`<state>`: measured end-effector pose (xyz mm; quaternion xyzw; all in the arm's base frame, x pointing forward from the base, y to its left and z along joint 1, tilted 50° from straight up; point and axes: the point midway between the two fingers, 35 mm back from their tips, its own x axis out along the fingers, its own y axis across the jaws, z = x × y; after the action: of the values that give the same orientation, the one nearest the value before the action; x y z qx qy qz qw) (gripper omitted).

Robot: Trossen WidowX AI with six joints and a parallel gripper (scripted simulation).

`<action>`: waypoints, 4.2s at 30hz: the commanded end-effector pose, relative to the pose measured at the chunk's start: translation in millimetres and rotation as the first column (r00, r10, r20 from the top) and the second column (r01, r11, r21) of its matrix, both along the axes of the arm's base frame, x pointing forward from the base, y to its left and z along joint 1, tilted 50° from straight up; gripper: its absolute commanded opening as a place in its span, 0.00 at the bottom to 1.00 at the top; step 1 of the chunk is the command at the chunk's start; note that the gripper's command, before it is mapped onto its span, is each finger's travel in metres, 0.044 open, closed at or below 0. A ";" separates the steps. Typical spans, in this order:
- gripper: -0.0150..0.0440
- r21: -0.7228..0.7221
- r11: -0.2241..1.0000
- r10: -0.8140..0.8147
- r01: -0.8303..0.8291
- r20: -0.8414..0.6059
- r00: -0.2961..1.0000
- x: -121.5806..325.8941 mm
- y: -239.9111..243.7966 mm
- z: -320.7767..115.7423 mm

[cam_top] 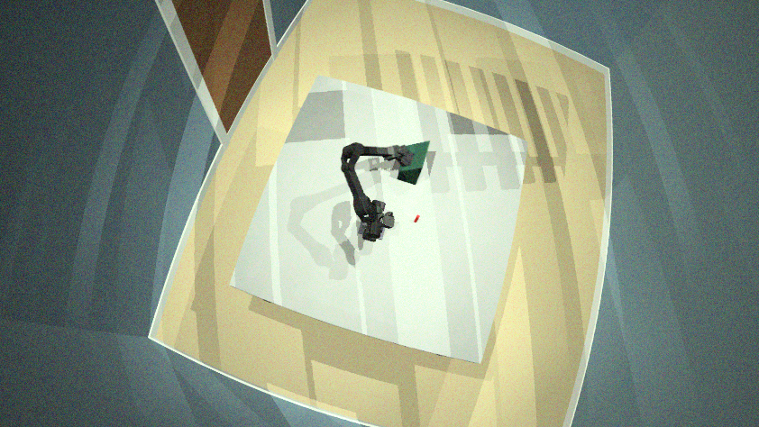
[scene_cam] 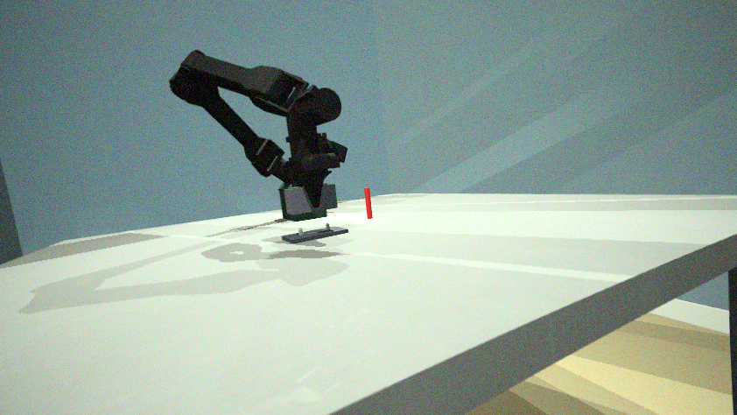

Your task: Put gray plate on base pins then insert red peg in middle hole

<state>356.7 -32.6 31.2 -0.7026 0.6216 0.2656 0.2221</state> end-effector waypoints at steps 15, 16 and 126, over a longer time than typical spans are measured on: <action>0.25 -0.005 1.000 0.003 -0.003 0.001 1.000 1.5 -4.8 -1.4; 0.25 -0.005 1.000 0.003 -0.003 0.001 1.000 1.7 -6.4 -2.7; 1.00 0.973 0.174 -0.403 0.153 0.212 -0.890 -120.8 174.4 -95.4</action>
<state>275.7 131.2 -28.7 -0.1522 0.5401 -0.3876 0.7313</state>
